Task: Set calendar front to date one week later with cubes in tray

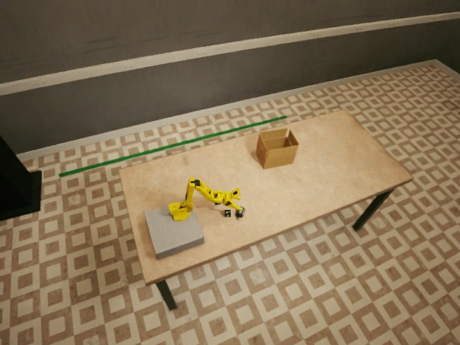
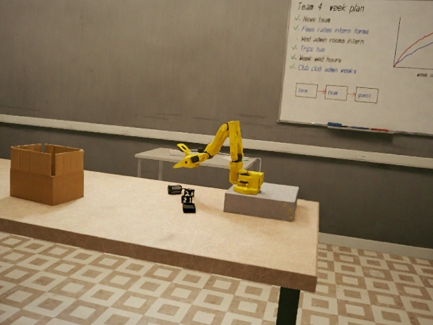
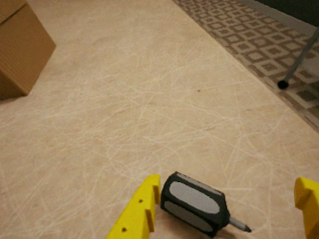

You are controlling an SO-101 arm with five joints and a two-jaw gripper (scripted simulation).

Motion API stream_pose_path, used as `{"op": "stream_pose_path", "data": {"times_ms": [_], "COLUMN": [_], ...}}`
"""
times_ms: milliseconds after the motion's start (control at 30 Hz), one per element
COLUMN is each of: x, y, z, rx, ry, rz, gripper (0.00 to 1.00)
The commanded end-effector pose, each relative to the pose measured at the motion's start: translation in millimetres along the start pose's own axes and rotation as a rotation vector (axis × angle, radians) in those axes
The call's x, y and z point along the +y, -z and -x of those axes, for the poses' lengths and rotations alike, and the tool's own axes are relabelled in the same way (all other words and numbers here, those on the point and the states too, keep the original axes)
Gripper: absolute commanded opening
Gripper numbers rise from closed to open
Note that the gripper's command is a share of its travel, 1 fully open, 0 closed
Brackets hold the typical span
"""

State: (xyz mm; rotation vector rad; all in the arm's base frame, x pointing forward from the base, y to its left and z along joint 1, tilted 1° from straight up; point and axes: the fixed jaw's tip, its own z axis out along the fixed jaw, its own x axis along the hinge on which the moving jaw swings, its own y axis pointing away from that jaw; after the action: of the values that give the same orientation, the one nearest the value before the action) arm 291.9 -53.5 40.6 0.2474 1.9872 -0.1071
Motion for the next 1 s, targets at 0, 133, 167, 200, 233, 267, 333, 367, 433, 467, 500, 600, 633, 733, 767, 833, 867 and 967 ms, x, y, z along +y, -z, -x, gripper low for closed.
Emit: {"op": "stream_pose_path", "data": {"times_ms": [0,133,167,200,233,267,333,367,433,467,500,600,633,733,767,833,867,967], "x": [2.9,4.0,4.2,4.5,4.8,5.1,5.6,5.6,5.9,6.1,6.4,7.1,7.3,8.0,8.2,8.5,8.7,8.8], "y": [-6.1,-9.0,-9.4,-9.5,-9.5,-9.3,-8.4,-8.4,-7.7,-6.8,-5.9,-2.2,-0.7,4.2,6.0,9.6,11.5,13.4], "z": [4.5,8.1,9.2,10.2,11.3,12.5,14.8,14.8,16.0,17.2,18.5,22.1,23.3,26.7,27.8,29.8,30.8,31.8], "rx": [0.084,0.157,0.175,0.194,0.212,0.230,0.265,0.265,0.283,0.300,0.317,0.366,0.382,0.427,0.442,0.469,0.482,0.494], "ry": [-0.013,-0.019,-0.020,-0.022,-0.023,-0.024,-0.027,-0.027,-0.028,-0.030,-0.031,-0.034,-0.035,-0.038,-0.039,-0.041,-0.042,-0.043], "rz": [0.004,0.002,0.002,0.001,0.000,0.000,-0.002,-0.002,-0.002,-0.003,-0.004,-0.007,-0.008,-0.010,-0.011,-0.013,-0.014,-0.015], "gripper": [0.35,0.35,0.35,0.35,0.35,0.35,0.35,0.35,0.35,0.35,0.35,0.35,0.35,0.35,0.35,0.35,0.35,0.35]}}
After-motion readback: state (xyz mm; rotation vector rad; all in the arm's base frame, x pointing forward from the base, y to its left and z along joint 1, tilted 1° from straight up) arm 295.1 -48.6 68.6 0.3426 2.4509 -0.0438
